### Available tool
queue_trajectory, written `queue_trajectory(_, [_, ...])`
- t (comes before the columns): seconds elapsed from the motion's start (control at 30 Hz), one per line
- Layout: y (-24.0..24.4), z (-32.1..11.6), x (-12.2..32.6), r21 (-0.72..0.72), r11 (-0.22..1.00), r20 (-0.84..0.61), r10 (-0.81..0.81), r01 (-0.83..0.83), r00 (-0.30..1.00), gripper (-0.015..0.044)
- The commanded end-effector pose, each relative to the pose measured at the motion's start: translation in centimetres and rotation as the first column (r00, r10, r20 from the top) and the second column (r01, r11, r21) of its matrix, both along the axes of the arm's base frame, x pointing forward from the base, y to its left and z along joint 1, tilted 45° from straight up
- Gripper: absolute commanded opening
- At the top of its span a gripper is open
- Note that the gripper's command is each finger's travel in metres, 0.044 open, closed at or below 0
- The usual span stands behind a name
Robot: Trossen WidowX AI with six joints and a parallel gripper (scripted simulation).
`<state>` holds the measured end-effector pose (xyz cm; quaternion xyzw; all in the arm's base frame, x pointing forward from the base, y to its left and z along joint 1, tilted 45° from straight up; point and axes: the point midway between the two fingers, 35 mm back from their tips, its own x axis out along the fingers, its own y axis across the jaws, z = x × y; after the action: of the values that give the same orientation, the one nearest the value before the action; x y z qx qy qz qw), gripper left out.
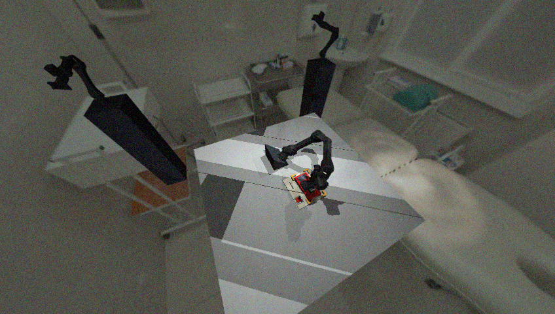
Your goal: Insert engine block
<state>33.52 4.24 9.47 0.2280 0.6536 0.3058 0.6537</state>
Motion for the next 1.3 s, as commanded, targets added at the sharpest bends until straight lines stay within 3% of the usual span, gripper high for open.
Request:
queue_trajectory(0.0, [0.00,0.03,0.11,0.003,1.000,-0.005,-0.011,0.011,1.000,0.0160])
queue_trajectory(1.27, [0.27,-0.24,0.20,0.003,1.000,-0.004,-0.009,0.009,1.000,0.0160])
